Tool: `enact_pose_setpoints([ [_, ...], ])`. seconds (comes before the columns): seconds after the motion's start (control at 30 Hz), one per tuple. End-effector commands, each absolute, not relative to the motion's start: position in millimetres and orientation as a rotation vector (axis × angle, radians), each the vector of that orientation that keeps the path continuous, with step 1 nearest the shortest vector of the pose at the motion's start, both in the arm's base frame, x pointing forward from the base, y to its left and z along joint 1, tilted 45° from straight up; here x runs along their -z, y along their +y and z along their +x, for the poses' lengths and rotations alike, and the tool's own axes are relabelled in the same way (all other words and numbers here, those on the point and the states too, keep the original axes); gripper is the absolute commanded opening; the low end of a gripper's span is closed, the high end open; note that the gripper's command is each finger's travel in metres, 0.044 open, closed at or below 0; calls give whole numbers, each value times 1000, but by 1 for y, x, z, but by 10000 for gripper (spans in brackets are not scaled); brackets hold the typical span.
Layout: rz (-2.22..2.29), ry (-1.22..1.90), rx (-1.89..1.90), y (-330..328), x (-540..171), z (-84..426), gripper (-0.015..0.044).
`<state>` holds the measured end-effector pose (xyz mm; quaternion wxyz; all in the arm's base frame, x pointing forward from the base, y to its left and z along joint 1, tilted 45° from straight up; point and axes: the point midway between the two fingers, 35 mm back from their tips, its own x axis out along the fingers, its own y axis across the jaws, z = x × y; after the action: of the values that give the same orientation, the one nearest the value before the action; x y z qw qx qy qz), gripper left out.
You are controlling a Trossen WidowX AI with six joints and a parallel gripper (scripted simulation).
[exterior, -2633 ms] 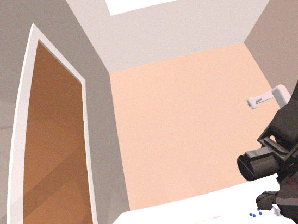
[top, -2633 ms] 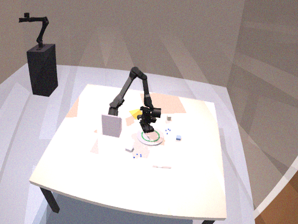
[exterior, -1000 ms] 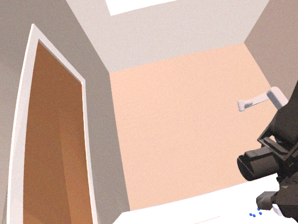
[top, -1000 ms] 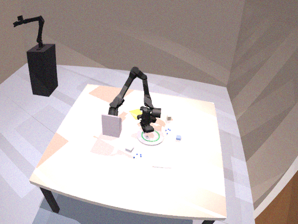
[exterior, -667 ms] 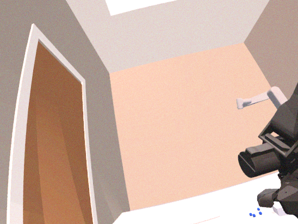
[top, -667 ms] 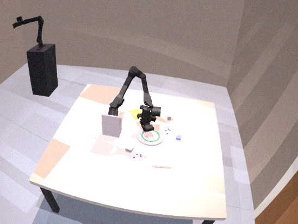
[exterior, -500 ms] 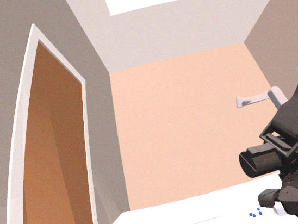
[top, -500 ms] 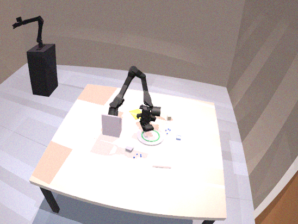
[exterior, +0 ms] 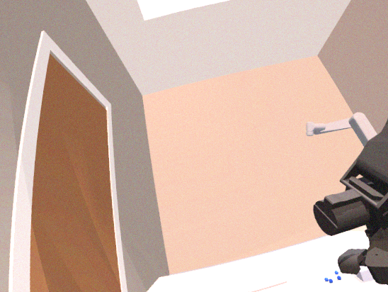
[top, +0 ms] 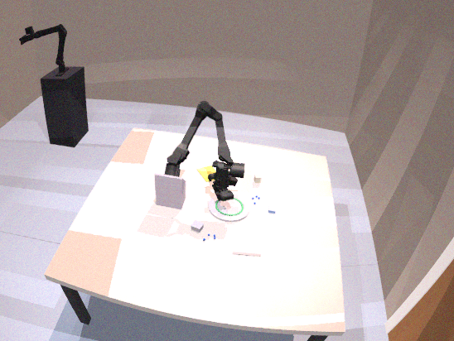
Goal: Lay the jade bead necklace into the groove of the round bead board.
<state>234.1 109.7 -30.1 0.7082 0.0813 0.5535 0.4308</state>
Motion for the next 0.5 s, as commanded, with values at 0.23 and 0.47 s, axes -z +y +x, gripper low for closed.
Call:
enact_pose_setpoints([
  [0.23,180,1228,-956,110,30,234,262],
  [0.47,188,1236,-952,108,29,233,440],
])
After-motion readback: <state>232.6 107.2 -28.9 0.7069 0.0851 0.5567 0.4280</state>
